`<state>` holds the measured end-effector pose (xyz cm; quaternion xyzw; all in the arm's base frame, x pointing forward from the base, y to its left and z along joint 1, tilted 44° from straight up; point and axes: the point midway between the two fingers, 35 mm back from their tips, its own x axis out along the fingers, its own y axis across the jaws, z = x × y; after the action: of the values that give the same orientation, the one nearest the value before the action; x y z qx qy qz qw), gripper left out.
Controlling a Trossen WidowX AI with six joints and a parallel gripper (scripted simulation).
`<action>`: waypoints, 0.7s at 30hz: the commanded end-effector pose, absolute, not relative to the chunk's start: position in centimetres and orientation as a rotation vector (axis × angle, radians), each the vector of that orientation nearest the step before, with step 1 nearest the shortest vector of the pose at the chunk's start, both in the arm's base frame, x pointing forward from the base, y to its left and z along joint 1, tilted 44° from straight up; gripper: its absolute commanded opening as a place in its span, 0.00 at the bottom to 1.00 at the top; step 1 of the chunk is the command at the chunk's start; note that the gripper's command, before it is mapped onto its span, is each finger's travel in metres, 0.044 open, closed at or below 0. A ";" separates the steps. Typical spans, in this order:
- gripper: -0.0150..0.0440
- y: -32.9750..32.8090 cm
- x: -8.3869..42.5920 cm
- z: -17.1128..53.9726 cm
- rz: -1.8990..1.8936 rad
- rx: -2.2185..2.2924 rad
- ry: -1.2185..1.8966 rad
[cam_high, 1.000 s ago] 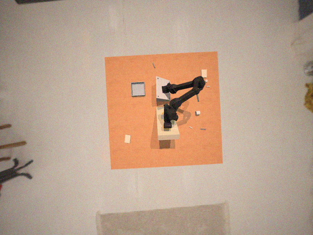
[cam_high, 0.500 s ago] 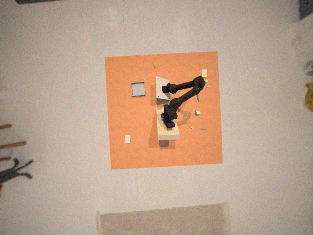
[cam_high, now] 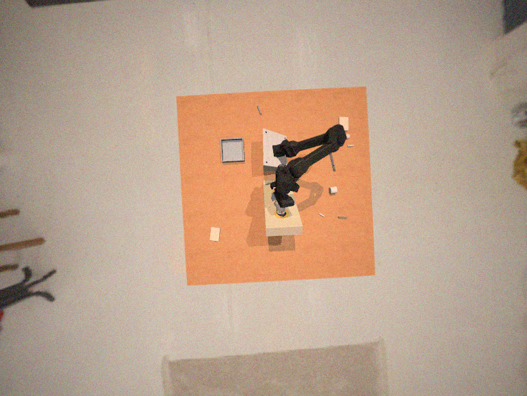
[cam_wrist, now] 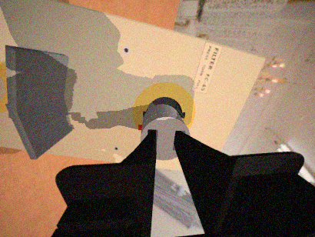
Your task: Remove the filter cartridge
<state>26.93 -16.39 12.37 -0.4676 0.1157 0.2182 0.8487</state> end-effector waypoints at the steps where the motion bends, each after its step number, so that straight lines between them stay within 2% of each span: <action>1: 0.25 -16.8 25.4 13.4 0.442 -0.971 0.238; 21: 0.25 -13.8 23.9 10.4 0.441 -0.970 0.238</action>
<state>24.28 -14.61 11.07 -0.4616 0.1147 0.2108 0.8540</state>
